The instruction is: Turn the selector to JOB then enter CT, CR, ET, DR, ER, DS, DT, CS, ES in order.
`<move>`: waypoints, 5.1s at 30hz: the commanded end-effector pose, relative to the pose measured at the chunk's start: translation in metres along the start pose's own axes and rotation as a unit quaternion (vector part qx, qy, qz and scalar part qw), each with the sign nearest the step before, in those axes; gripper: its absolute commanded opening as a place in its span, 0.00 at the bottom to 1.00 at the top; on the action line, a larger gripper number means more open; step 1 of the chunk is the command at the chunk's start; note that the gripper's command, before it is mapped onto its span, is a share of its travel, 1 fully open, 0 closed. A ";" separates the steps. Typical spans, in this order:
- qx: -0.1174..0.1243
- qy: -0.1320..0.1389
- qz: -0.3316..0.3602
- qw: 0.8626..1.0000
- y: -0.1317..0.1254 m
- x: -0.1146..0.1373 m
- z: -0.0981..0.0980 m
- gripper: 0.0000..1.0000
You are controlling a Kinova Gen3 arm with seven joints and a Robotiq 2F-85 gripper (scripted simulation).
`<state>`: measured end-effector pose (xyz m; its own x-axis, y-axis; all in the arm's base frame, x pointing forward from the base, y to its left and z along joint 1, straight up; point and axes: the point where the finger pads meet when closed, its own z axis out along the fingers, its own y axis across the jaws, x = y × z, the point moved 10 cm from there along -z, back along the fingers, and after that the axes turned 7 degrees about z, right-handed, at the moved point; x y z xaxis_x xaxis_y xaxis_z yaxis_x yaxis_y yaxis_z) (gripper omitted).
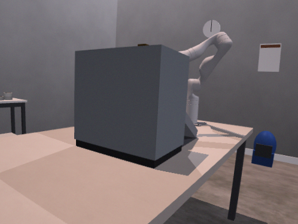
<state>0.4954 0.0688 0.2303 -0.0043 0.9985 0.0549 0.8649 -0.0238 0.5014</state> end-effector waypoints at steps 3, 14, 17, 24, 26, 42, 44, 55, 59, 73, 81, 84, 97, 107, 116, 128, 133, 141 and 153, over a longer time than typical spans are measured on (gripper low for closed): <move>-0.001 -0.001 -0.002 1.000 0.001 -0.001 0.001 0.10; -0.001 -0.001 -0.002 1.000 0.001 -0.001 0.002 0.10; -0.001 -0.001 -0.003 1.000 0.001 -0.001 0.002 0.10; -0.001 -0.001 -0.003 1.000 0.001 -0.001 0.002 0.10; -0.001 -0.001 -0.003 1.000 0.001 -0.001 0.003 0.10; -0.001 -0.001 -0.002 1.000 0.001 -0.001 0.003 0.10; -0.001 -0.001 -0.002 1.000 0.001 -0.001 0.003 0.10; -0.001 -0.001 0.001 1.000 0.001 -0.001 0.001 0.10; 0.000 -0.001 0.002 1.000 -0.001 -0.001 -0.002 0.10; 0.000 -0.001 0.002 1.000 -0.001 -0.001 -0.022 0.10; 0.000 -0.001 0.002 1.000 0.000 -0.001 -0.031 0.10; 0.000 -0.001 0.002 1.000 0.000 -0.001 -0.032 0.10; 0.000 -0.001 -0.006 1.000 0.002 -0.020 -0.032 0.10; -0.001 -0.001 0.001 1.000 0.005 -0.035 -0.032 0.10; -0.002 -0.001 -0.005 1.000 0.006 -0.034 -0.025 0.10; -0.002 -0.001 -0.003 1.000 0.006 -0.034 -0.011 0.10; -0.001 -0.001 -0.002 1.000 0.005 -0.034 -0.010 0.10; -0.001 -0.001 -0.002 1.000 0.005 -0.034 -0.010 0.10; -0.001 -0.001 -0.002 1.000 0.005 -0.034 -0.010 0.10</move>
<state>0.4931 0.0344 0.2396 -0.0030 0.9984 0.0558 0.8661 -0.0253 0.4993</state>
